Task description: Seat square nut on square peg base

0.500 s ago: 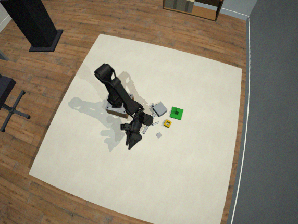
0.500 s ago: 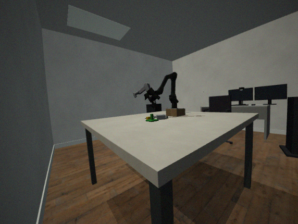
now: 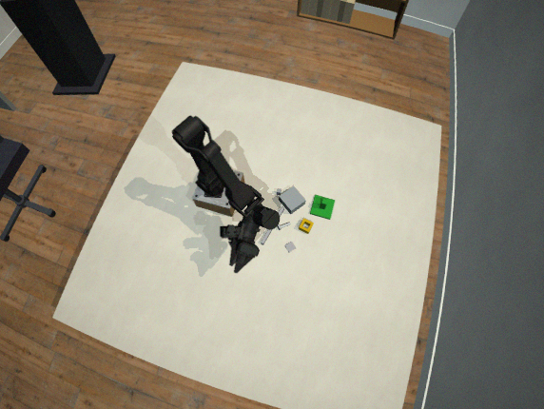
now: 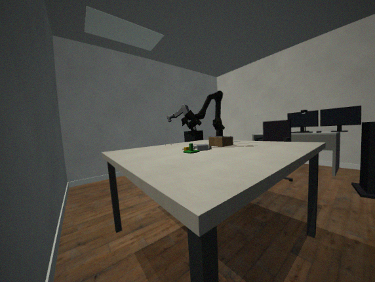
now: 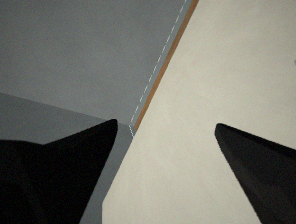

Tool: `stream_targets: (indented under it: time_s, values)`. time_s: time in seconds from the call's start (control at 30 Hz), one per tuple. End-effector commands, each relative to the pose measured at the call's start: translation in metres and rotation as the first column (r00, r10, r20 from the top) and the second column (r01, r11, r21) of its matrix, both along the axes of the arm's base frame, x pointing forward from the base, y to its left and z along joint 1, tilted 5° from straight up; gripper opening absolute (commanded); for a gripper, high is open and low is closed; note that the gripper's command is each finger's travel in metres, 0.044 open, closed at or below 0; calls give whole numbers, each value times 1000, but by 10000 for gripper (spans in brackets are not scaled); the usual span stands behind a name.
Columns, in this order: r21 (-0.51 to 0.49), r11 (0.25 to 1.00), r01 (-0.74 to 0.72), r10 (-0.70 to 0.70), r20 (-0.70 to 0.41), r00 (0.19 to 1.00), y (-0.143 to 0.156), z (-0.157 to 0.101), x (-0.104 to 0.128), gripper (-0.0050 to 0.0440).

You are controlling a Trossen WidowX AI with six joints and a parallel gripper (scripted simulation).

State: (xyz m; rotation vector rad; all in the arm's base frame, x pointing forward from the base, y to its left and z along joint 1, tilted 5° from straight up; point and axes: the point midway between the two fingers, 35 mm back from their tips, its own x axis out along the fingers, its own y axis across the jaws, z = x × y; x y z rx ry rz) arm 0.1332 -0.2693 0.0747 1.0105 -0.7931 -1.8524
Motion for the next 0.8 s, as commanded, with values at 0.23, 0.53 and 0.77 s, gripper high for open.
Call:
stream_targets:
  time_s: [0.23, 0.53, 0.77]
  values:
    - [398, 857, -327, 450, -268, 852, 9, -32, 77, 320]
    - [853, 287, -436, 954, -215, 207, 68, -73, 162, 320]
    - [955, -137, -263, 960, 63, -272, 124, -90, 194, 320]
